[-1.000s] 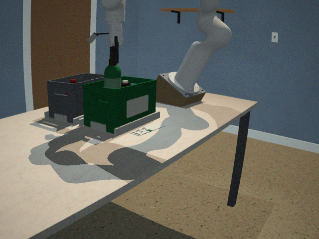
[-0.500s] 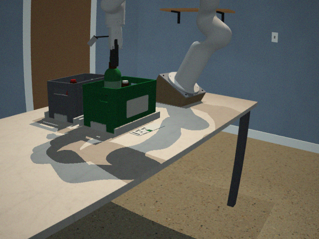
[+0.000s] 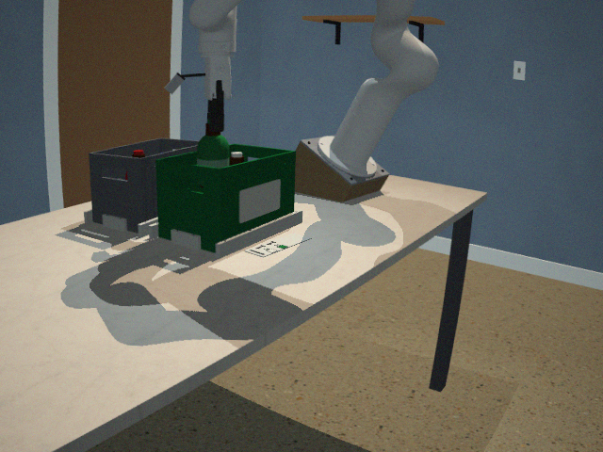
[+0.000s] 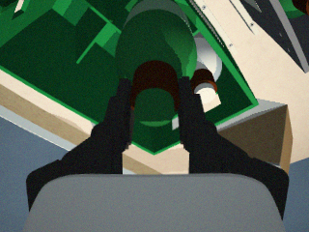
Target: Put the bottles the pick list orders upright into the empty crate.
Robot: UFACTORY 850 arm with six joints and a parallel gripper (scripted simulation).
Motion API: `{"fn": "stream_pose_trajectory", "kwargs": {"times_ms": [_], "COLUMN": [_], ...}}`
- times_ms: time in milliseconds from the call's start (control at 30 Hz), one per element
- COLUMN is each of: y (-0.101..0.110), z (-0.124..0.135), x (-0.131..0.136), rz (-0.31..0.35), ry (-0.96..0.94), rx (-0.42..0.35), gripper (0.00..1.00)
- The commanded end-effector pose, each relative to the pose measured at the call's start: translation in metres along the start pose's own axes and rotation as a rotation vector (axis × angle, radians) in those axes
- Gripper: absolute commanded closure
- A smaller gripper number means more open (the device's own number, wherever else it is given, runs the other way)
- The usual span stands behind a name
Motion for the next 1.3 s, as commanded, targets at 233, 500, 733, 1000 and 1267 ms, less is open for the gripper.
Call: {"fn": "stream_pose_trajectory", "kwargs": {"times_ms": [233, 500, 733, 1000, 1267], "y": [-0.010, -0.016, -0.023, -0.030, -0.037], "z": [-0.001, -0.001, -0.001, -0.001, -0.001], "x": [0.000, 0.000, 0.000, 0.000, 0.000], "rz": [-0.001, -0.001, -0.001, -0.001, -0.001], "ry": [0.001, 0.001, 0.001, 0.001, 0.001], "rx": [0.002, 0.002, 0.002, 0.002, 0.002], "gripper": [1.00, 1.00, 1.00, 1.00, 1.00]}}
Point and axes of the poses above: the point where the finger pads meet when closed, its own y axis back along the fingers, its own x axis across the jaws, z = x × y, the point moved 1 cm from there along y, back along the fingers, and after that the axes turned 8 degrees about -y, right-handed, at the moved point
